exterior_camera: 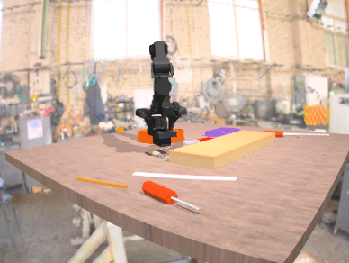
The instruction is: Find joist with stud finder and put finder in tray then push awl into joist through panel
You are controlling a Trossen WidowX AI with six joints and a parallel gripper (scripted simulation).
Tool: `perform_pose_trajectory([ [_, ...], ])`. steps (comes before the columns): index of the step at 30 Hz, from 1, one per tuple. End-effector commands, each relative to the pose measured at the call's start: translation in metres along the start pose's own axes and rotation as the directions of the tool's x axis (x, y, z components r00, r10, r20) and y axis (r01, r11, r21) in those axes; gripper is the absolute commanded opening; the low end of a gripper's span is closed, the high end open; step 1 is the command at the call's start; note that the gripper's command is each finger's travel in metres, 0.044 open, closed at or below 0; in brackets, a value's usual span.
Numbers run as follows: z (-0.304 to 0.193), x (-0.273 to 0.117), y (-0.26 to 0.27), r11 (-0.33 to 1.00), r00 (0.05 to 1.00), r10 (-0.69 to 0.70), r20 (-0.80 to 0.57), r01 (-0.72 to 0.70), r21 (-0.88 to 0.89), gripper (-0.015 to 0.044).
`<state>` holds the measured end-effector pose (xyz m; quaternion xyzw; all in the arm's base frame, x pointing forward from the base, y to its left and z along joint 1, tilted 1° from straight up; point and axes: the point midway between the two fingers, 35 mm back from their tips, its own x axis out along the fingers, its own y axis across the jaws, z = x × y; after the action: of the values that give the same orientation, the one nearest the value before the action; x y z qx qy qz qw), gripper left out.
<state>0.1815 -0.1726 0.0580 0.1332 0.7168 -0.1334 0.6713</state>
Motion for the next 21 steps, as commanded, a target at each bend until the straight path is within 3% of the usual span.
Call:
perform_pose_trajectory([
  [1,0.0,0.0004,0.0002,1.0,1.0,-0.026,-0.003,0.026,0.005,0.0],
  [21,-0.0003,0.002,0.0064,0.987,0.987,-0.159,-0.011,0.159,0.018,0.0],
])
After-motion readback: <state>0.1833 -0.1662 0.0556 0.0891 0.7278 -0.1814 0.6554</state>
